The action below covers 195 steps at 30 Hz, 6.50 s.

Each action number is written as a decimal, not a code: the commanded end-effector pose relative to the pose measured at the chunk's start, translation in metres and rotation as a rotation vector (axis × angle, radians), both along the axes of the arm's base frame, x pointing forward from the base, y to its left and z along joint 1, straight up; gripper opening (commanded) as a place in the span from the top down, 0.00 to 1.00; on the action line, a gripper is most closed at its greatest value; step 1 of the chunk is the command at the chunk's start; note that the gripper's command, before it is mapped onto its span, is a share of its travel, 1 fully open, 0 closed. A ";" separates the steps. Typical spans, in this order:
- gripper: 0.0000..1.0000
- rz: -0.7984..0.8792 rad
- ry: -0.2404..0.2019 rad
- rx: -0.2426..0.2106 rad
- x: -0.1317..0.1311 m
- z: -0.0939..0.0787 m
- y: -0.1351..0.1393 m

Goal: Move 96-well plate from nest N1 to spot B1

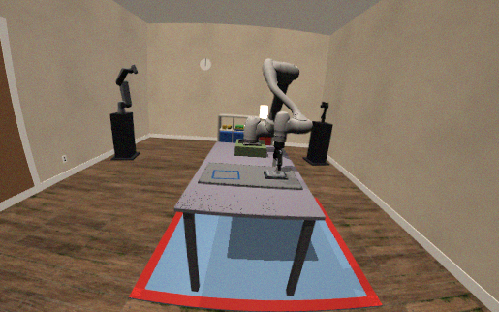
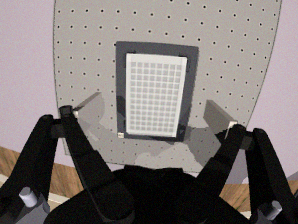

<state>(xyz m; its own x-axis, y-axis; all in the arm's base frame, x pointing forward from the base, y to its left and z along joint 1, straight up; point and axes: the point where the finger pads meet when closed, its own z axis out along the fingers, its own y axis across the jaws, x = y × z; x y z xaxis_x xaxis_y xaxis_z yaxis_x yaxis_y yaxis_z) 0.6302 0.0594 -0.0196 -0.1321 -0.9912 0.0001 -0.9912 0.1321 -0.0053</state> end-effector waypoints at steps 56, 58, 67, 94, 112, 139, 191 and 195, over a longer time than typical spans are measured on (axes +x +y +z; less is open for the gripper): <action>1.00 0.000 0.000 0.000 0.000 -0.019 0.000; 1.00 0.000 0.000 0.000 0.000 -0.017 0.000; 1.00 0.000 0.000 0.000 0.000 -0.006 0.000; 1.00 0.000 0.000 0.000 0.000 0.034 0.000; 1.00 0.000 0.000 0.000 0.000 0.044 0.000; 1.00 0.013 0.000 0.000 -0.007 0.042 -0.060; 1.00 0.013 0.000 0.000 -0.023 0.037 -0.212; 1.00 0.013 0.000 0.000 -0.025 0.037 -0.225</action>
